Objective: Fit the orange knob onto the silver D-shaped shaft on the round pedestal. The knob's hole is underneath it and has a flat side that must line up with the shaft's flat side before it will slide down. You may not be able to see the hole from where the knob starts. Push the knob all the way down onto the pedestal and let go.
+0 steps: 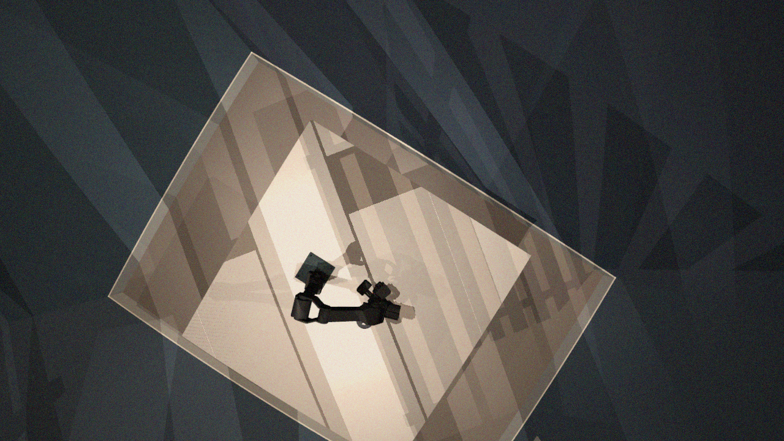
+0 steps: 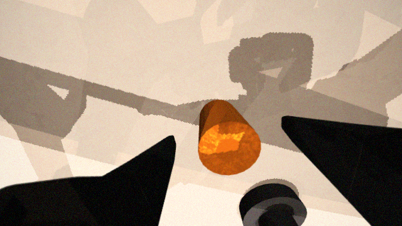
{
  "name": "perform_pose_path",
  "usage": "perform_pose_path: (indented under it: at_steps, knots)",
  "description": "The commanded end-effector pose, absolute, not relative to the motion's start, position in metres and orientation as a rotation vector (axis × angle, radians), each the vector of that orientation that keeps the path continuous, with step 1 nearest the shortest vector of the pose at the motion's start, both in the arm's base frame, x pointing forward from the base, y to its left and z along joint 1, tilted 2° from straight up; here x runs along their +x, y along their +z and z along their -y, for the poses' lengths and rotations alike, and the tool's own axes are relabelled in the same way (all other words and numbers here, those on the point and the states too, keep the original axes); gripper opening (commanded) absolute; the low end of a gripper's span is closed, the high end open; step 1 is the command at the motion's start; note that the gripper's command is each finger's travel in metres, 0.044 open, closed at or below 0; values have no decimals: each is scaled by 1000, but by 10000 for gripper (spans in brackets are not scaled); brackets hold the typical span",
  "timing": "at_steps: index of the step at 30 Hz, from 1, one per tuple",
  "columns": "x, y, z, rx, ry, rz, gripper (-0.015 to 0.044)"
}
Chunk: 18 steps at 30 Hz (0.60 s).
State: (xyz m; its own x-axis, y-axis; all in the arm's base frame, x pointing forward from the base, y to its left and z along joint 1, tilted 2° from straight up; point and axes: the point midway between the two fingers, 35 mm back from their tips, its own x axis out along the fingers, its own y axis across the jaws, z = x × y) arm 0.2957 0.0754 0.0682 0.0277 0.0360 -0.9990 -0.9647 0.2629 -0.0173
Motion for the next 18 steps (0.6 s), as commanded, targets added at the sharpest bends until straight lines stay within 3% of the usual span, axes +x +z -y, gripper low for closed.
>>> perform_pose_path:
  at_steps: [1, 14, 18]
  knots:
    - [295, 60, -76, -991, 1018, -1281, 440]
    - [293, 42, -76, -991, 1018, -1280, 440]
    - [293, 42, -76, -991, 1018, -1280, 335]
